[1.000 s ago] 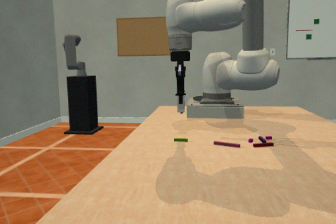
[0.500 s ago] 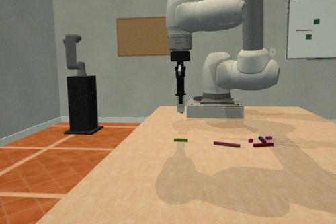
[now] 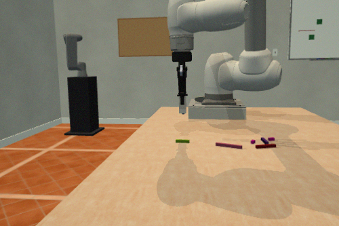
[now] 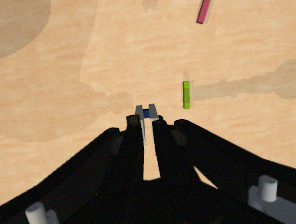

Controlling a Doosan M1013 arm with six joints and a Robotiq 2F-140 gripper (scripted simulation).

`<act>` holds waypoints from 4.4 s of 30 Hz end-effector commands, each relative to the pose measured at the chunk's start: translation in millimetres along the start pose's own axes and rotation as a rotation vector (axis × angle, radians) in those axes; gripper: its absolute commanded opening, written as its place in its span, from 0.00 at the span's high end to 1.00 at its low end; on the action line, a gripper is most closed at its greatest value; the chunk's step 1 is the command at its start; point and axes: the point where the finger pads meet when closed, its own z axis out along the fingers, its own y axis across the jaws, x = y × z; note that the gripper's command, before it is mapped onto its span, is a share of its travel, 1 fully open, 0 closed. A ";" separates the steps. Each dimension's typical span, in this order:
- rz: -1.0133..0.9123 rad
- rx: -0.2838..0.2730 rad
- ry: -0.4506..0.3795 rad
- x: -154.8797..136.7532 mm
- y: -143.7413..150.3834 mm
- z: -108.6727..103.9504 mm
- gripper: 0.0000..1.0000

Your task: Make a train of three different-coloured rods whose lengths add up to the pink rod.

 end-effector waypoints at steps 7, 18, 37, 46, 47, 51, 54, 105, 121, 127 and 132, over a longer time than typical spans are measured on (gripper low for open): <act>0.005 -0.004 -0.004 -2.0 3.3 -4.4 0.97; 0.130 -0.005 -0.004 91.7 13.6 -4.5 0.97; 0.130 -0.005 -0.004 91.7 13.8 2.9 0.97; 0.130 -0.005 -0.004 91.7 14.4 37.1 0.97; 0.130 -0.005 -0.004 91.7 14.5 41.7 0.97; 0.130 -0.005 -0.004 91.7 14.7 50.6 0.97; 0.130 -0.005 -0.004 91.7 14.9 62.8 0.97; 0.130 -0.005 -0.004 91.8 15.3 83.5 0.97; 0.130 -0.005 -0.004 91.8 15.3 83.5 0.97; 0.130 -0.005 -0.004 91.8 15.3 83.5 0.97; 0.130 -0.005 -0.004 91.8 15.3 83.5 0.97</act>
